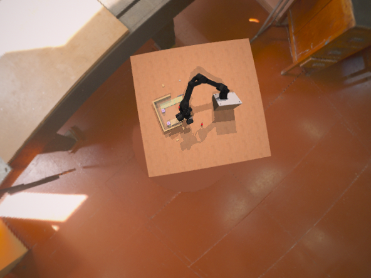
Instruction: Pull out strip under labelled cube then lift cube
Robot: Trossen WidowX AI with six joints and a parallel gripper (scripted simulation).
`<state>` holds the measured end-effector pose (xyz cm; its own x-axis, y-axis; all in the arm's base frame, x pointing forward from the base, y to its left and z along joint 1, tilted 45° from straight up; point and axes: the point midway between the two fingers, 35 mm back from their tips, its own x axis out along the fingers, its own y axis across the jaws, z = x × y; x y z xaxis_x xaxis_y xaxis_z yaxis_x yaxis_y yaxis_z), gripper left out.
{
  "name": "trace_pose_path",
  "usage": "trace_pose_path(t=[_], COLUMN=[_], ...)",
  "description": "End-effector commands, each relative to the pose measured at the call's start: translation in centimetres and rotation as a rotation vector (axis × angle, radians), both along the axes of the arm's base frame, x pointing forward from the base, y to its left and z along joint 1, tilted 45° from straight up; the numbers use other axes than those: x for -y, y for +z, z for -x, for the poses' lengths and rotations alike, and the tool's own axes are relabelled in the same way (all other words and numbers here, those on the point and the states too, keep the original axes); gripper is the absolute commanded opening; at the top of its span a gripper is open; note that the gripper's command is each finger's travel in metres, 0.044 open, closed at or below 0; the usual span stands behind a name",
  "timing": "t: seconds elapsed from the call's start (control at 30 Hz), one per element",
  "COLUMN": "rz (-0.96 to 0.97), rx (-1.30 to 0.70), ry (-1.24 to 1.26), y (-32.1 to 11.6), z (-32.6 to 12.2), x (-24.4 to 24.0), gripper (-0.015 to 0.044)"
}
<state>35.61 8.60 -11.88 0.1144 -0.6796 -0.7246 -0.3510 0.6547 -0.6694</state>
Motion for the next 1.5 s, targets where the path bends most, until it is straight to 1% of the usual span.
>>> trace_pose_path(t=[0.0,0.47,1.47], rz=[0.009,0.012,0.012], rx=[-0.012,-0.012,-0.012], ry=[0.001,0.000,0.000], y=[-0.7,-2.0,-2.1], z=[0.2,0.1,0.1], x=[0.9,2.6,2.7], gripper=[0.0000,0.0000,0.0000])
